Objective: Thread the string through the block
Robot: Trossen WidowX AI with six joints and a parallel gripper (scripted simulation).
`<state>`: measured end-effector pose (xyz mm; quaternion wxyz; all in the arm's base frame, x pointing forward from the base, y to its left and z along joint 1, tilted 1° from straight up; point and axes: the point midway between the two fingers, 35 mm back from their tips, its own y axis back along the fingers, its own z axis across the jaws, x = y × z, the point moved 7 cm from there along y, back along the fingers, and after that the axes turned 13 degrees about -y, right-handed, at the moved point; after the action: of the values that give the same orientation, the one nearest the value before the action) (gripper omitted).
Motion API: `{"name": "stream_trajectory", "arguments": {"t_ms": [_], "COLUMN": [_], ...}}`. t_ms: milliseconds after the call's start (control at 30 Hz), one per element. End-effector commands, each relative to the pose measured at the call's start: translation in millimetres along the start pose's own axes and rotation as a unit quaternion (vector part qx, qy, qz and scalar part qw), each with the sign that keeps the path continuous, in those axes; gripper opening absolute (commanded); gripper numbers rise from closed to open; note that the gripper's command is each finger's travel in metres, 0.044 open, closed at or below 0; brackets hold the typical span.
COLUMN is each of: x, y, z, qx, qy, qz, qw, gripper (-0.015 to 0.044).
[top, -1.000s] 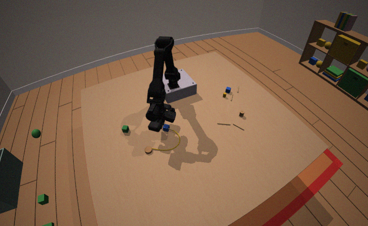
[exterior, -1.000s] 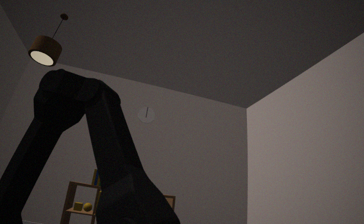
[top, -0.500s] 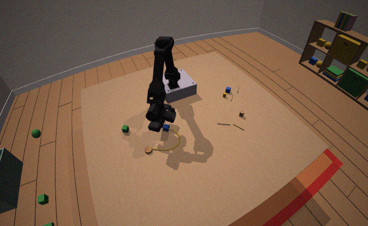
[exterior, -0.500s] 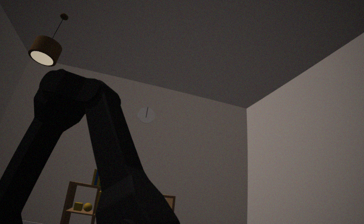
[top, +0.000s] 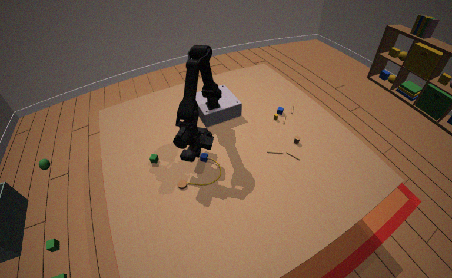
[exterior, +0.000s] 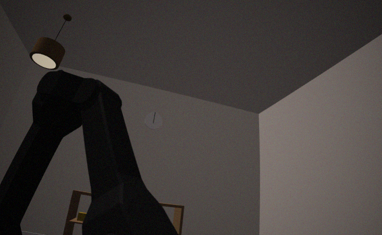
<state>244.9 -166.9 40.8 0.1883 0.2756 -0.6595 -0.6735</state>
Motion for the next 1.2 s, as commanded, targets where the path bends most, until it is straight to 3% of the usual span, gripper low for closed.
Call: {"name": "stream_trajectory", "arguments": {"t_ms": [0, 1167], "x": [1.1, 51.1], "y": [-1.1, 4.2], "z": [-0.1, -11.1], "qx": [-0.001, 0.006], "qy": [0.002, -0.007], "qz": [-0.005, -0.002], "qw": [1.0, 1.0], "gripper": [0.0, 0.0]}}
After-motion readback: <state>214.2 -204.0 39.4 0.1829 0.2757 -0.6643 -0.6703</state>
